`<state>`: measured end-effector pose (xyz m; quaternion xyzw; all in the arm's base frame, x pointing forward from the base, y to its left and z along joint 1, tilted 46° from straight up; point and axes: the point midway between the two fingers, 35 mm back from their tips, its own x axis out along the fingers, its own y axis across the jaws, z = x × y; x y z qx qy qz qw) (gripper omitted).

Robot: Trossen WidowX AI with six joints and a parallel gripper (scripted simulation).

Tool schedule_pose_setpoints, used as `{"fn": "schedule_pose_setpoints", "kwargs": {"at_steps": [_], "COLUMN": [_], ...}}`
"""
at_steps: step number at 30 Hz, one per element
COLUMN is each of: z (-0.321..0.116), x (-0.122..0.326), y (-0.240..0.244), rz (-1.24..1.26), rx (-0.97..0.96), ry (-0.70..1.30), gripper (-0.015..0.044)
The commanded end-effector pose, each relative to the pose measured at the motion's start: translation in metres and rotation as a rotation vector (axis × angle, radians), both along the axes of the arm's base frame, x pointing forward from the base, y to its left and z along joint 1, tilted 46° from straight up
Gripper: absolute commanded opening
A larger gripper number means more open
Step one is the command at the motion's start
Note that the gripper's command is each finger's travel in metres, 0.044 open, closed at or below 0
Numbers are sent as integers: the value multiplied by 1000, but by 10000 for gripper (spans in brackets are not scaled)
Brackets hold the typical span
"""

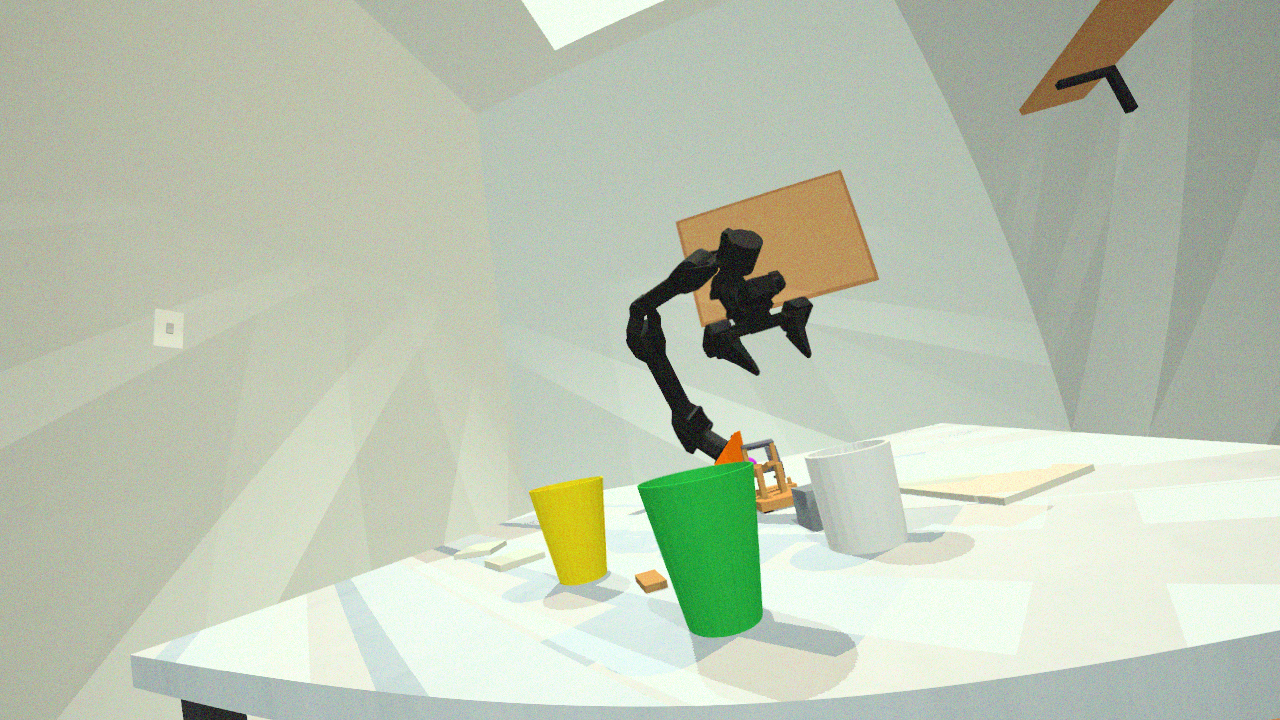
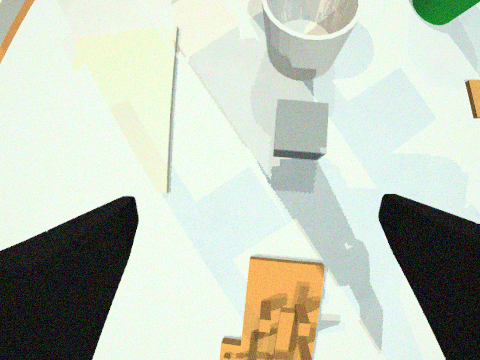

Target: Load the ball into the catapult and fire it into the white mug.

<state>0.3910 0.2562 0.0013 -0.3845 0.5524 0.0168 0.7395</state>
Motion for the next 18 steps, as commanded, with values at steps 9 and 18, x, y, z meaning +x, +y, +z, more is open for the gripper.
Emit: {"fn": "schedule_pose_setpoints", "kwargs": {"at_steps": [9, 18], "z": [36, 36], "x": [92, 92], "y": [39, 39], "rz": [149, 149], "rx": [32, 32], "ry": [-292, -292], "gripper": [440, 440]}}
